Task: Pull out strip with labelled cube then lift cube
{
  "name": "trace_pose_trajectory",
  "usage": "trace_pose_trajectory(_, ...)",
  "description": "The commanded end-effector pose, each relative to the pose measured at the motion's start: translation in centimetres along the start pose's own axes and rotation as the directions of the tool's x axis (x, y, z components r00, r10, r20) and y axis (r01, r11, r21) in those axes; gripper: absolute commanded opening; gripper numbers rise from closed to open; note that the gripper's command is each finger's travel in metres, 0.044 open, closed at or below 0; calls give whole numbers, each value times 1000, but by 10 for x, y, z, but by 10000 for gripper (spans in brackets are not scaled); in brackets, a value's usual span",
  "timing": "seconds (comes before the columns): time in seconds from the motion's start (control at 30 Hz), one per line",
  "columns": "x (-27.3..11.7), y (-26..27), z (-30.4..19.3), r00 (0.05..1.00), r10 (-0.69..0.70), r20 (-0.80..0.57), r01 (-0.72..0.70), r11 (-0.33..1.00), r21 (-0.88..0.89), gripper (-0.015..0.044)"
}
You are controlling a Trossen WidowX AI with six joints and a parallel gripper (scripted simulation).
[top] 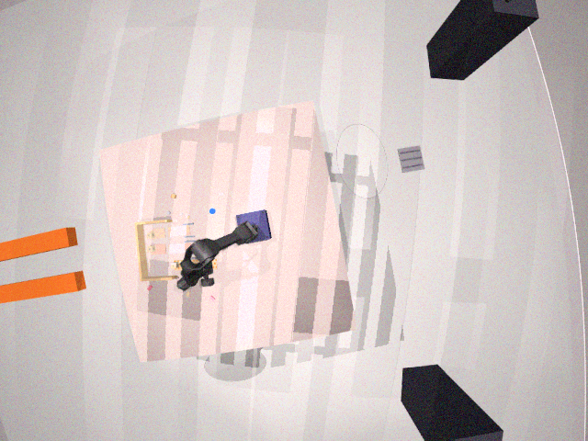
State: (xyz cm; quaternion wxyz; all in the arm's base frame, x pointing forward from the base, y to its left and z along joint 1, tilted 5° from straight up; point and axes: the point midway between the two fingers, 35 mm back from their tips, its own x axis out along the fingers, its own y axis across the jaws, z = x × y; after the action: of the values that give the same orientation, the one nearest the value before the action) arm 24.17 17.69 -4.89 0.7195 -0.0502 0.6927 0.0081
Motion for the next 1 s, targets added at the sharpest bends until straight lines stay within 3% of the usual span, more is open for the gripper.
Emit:
trace_pose_trajectory(0.0,7,-2,-16,999,-10,-35,9,1000,-4,0)
trace_pose_trajectory(0.97,6,-1,-47,999,-9,-37,9,1000,-4,0)
